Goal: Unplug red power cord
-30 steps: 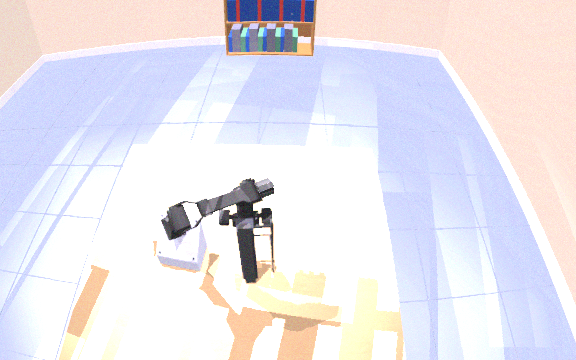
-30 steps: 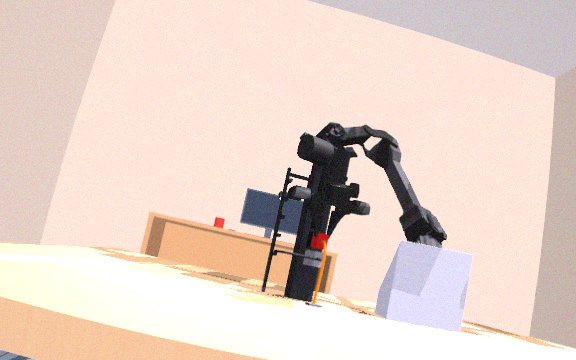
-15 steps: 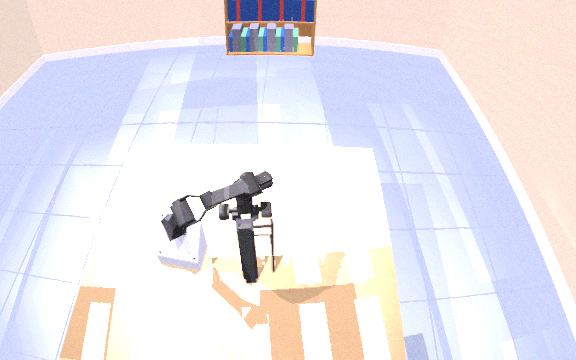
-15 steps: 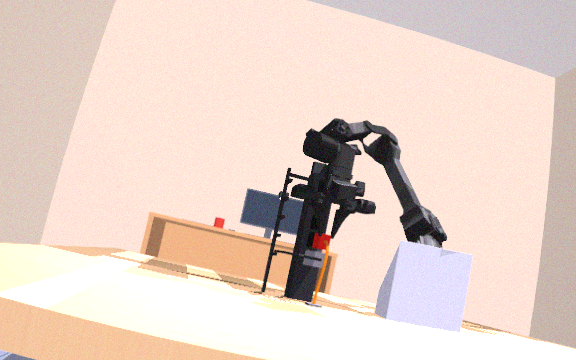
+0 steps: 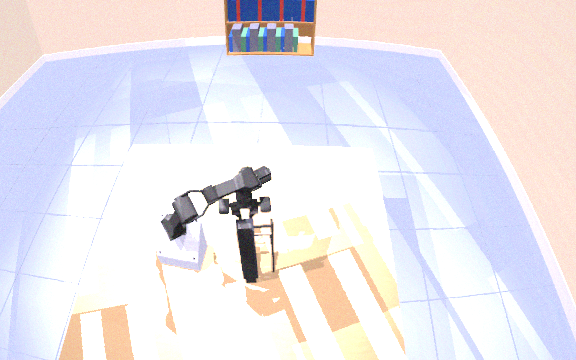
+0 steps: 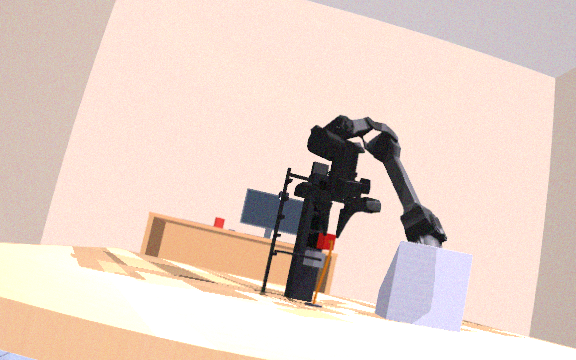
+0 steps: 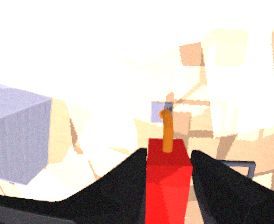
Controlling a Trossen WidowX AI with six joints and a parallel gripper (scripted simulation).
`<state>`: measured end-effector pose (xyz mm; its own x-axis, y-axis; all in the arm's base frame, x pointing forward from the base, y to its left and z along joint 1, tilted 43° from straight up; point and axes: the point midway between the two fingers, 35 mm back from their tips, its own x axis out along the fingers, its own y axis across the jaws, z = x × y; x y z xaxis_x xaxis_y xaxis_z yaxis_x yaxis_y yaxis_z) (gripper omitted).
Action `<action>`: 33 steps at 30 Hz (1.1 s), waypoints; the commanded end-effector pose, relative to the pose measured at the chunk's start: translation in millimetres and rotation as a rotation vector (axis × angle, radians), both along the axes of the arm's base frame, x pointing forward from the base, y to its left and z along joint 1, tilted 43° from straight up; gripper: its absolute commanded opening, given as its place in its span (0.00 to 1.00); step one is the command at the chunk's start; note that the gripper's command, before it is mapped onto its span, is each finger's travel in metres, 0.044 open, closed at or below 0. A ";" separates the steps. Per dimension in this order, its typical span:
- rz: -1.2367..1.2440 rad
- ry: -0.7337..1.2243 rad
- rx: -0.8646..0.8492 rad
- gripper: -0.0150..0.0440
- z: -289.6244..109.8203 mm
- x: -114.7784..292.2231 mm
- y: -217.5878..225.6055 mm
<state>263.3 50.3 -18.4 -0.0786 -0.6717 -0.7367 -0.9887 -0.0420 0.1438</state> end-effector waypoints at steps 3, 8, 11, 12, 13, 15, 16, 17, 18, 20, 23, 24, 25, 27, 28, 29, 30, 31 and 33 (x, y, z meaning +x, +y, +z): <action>0.008 -0.006 0.003 0.70 2.5 1.0 -0.2; 0.009 -0.006 0.005 0.92 -1.2 0.9 6.7; 0.009 -0.006 0.008 1.00 -14.5 -1.4 30.6; 0.009 -0.006 0.008 1.00 -19.7 -2.9 39.5; 0.009 -0.007 0.008 1.00 -24.1 -4.5 46.7; 0.008 -0.007 0.008 1.00 -28.0 -6.1 53.1; 0.008 -0.007 0.008 1.00 -28.0 -6.1 53.1; 0.008 -0.007 0.008 1.00 -28.0 -6.1 53.1; 0.008 -0.007 0.008 1.00 -28.0 -6.1 53.1; 0.008 -0.007 0.008 1.00 -28.0 -6.1 53.1; 0.008 -0.007 0.008 1.00 -28.0 -6.1 53.1; 0.008 -0.007 0.008 1.00 -28.0 -6.1 53.1; 0.008 -0.007 0.008 1.00 -28.0 -6.1 53.1; 0.008 -0.007 0.008 1.00 -28.0 -6.1 53.1; 0.008 -0.007 0.008 1.00 -28.0 -6.1 53.1; 0.008 -0.007 0.008 1.00 -28.0 -6.1 53.1; 0.008 -0.007 0.008 1.00 -28.0 -6.1 53.1; 0.008 -0.007 0.008 1.00 -28.0 -6.1 53.1; 0.008 -0.007 0.008 1.00 -28.0 -6.1 53.1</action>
<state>257.6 103.1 -46.1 -0.0652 -0.6670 -0.7422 -0.9890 -0.0558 0.1369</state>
